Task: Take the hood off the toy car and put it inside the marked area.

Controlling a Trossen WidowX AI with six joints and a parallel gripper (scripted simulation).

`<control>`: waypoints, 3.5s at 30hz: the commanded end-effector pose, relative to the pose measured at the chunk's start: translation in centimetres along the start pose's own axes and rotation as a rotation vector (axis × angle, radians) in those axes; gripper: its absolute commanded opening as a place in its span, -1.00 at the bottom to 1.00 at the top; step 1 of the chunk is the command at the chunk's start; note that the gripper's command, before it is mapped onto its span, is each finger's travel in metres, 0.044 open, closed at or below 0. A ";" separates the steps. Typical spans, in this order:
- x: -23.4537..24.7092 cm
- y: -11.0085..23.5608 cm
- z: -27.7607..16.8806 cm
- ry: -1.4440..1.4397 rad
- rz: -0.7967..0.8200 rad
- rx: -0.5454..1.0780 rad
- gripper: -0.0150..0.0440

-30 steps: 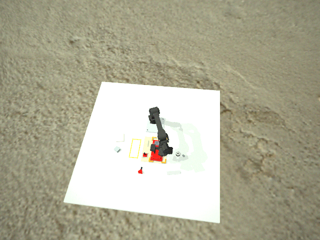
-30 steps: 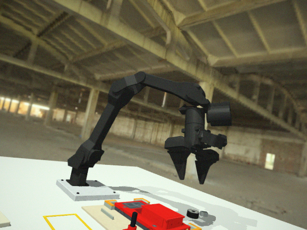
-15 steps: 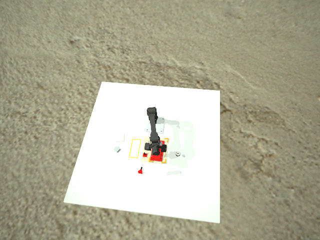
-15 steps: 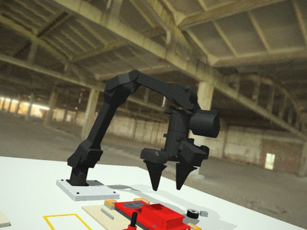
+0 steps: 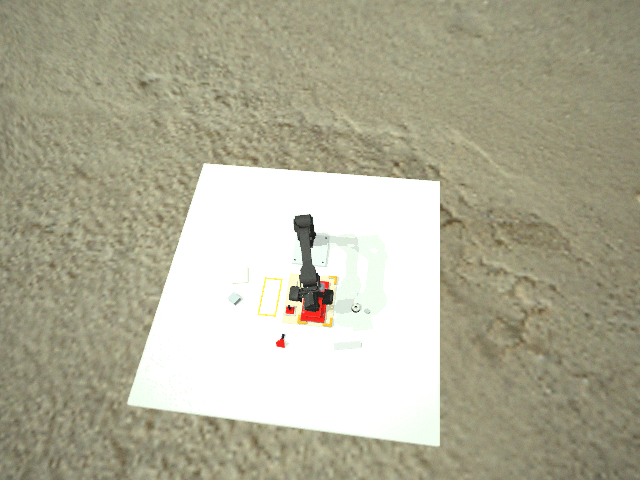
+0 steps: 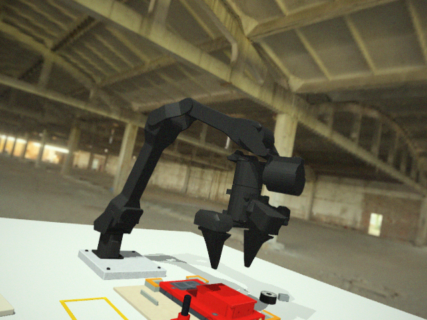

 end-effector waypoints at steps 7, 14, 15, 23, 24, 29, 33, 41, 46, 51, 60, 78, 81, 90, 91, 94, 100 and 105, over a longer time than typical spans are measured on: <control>0.1 -0.7 0.0 0.004 0.005 0.003 1.00; 0.1 -1.1 0.0 0.004 0.005 0.003 1.00; 0.1 -1.1 0.0 0.004 0.005 0.003 1.00; 0.1 -1.6 0.0 0.004 0.005 0.003 1.00; 0.1 -1.6 0.0 0.004 0.005 0.003 1.00; 0.1 -1.9 0.0 0.004 0.005 0.003 1.00; 0.1 -2.1 0.0 0.004 0.005 0.003 1.00; 0.1 -2.6 0.0 0.004 0.005 0.003 1.00; 0.1 -2.9 0.0 0.004 0.005 0.003 1.00; 0.2 -3.1 0.0 0.004 0.005 0.003 1.00; 0.2 -3.6 0.0 0.004 0.005 0.003 1.00; 0.3 -4.6 -0.1 0.004 0.005 0.004 1.00; 0.3 -4.7 -0.1 0.004 0.005 0.004 1.00; 0.3 -5.1 -0.1 0.004 0.005 0.004 1.00; 0.3 -5.1 -0.1 0.004 0.005 0.004 1.00; 0.3 -5.3 -0.1 0.004 0.005 0.004 1.00; 0.3 -5.6 -0.1 0.004 0.005 0.004 1.00; 0.3 -5.8 -0.1 0.004 0.005 0.004 1.00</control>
Point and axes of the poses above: the point midway between the two fingers, 35 mm back from their tips, its own y axis back along the fingers, its own x axis across the jaws, z = x × y, the point moved 2 cm from there along y, back along the fingers, and after that the axes turned 9 degrees about y, right-handed, at the moved point
